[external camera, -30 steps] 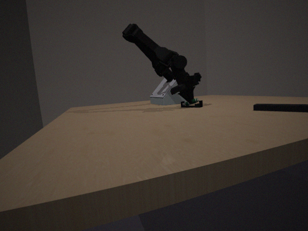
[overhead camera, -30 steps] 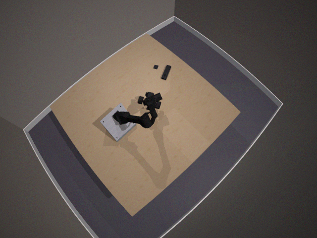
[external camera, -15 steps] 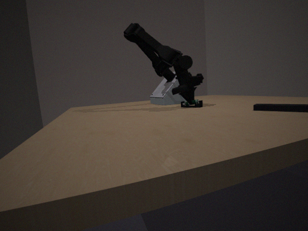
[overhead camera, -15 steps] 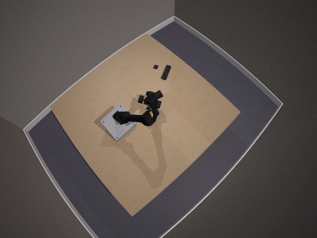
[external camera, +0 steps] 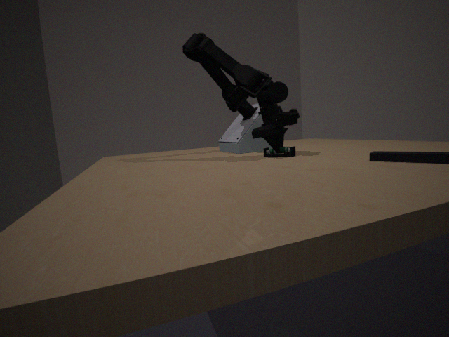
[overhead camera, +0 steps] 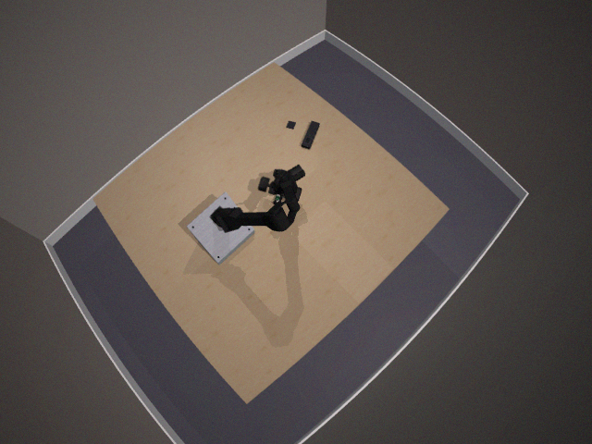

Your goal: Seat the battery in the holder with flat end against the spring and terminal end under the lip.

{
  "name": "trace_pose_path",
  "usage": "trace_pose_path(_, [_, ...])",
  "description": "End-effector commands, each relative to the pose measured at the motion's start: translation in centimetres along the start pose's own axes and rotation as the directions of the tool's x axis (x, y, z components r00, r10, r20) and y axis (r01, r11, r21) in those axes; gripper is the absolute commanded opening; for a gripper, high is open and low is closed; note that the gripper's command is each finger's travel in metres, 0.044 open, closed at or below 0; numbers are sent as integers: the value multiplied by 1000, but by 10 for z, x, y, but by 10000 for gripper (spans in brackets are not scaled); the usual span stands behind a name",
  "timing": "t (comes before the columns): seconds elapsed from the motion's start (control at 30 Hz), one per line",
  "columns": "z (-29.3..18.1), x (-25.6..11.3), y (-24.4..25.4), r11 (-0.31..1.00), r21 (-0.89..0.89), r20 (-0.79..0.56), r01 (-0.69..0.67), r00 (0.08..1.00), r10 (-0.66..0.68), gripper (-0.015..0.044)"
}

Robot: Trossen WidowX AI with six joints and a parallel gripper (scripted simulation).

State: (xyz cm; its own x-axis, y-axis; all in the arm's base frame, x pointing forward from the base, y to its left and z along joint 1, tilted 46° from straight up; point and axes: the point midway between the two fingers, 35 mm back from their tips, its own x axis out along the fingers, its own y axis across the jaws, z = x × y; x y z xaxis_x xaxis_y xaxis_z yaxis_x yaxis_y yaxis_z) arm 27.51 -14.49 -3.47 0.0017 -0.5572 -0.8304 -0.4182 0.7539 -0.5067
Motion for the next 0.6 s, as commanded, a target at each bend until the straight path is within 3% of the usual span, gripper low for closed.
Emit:
trace_pose_path(0.0, [-5,3,0,1000,3,-47,-1,999,1,59])
trace_pose_path(0.57, [-3,2,-4,1000,5,-132,-7,991,8,59])
